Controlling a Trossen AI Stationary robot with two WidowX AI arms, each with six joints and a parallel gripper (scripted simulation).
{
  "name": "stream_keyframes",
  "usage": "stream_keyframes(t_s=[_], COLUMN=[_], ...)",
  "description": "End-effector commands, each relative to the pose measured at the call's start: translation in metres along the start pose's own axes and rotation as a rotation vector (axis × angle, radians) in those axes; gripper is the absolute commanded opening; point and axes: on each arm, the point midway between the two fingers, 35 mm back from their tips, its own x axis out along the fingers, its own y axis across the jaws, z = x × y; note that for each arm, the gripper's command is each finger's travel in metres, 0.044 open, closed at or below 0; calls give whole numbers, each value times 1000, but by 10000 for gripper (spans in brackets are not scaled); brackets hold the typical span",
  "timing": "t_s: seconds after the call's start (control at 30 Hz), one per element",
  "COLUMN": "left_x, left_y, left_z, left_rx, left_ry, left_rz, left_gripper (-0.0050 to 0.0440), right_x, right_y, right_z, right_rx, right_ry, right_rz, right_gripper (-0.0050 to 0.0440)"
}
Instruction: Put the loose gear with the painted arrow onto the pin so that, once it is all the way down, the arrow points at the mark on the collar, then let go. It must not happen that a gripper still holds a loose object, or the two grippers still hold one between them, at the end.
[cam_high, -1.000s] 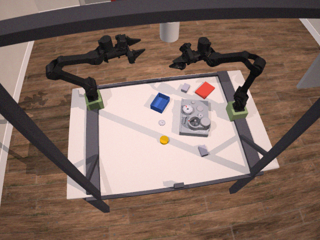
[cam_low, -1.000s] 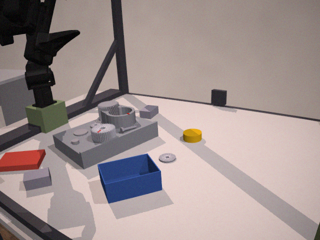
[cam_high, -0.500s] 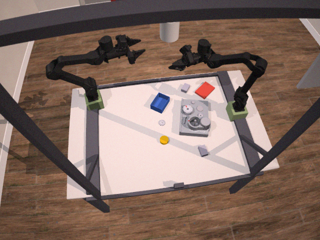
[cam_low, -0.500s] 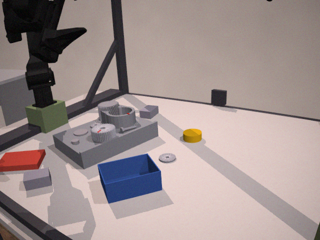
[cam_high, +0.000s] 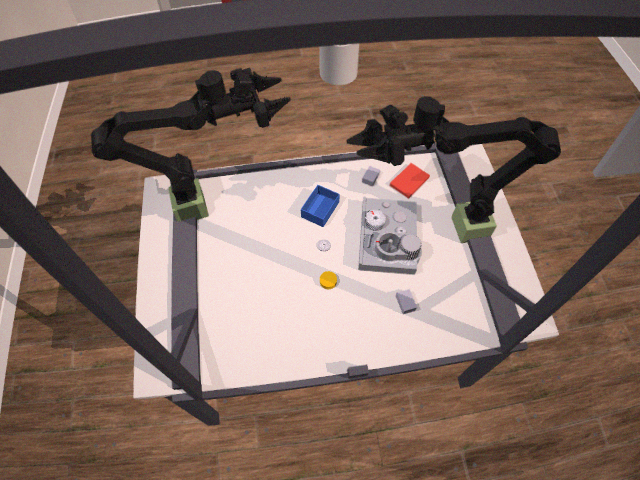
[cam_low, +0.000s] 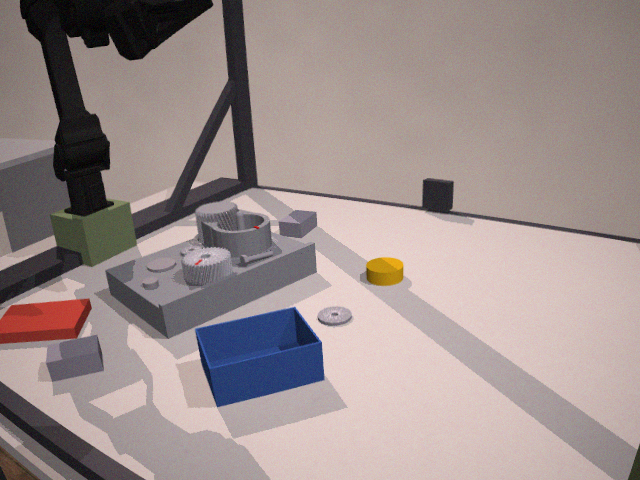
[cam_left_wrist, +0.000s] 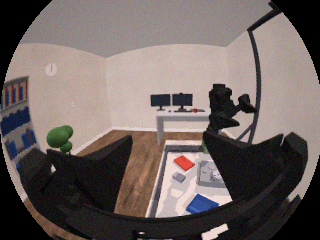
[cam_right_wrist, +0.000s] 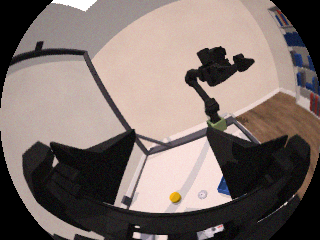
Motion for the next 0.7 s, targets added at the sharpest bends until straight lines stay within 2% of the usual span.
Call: stream_keyframes(t_s=[0.0, 0.17, 0.3, 0.57, 0.6, 0.67], left_x=[-2, -2, -2, -2, -2, -2], left_y=[0, 0, 0, 0, 0, 0], left_z=[14, 17, 18, 18, 18, 18], left_rx=[0, 0, 0, 0, 0, 0], left_ry=[-34, -42, -44, -44, -44, -44], left_rz=[0, 0, 0, 0, 0, 0], left_gripper=[400, 400, 400, 400, 400, 400], right_x=[-12, -32, -42, -45, -46, -46], right_y=[26, 52, 60, 64, 66, 66], right_z=[-3, -10, -14, -13, -13, -13], right_rx=[-157, -372, -471, -479, -477, -477], right_ry=[-31, -58, -63, -67, -71, -72], right_rz=[-23, -73, -104, -98, -89, -89], right_gripper=[400, 400, 400, 400, 375, 375])
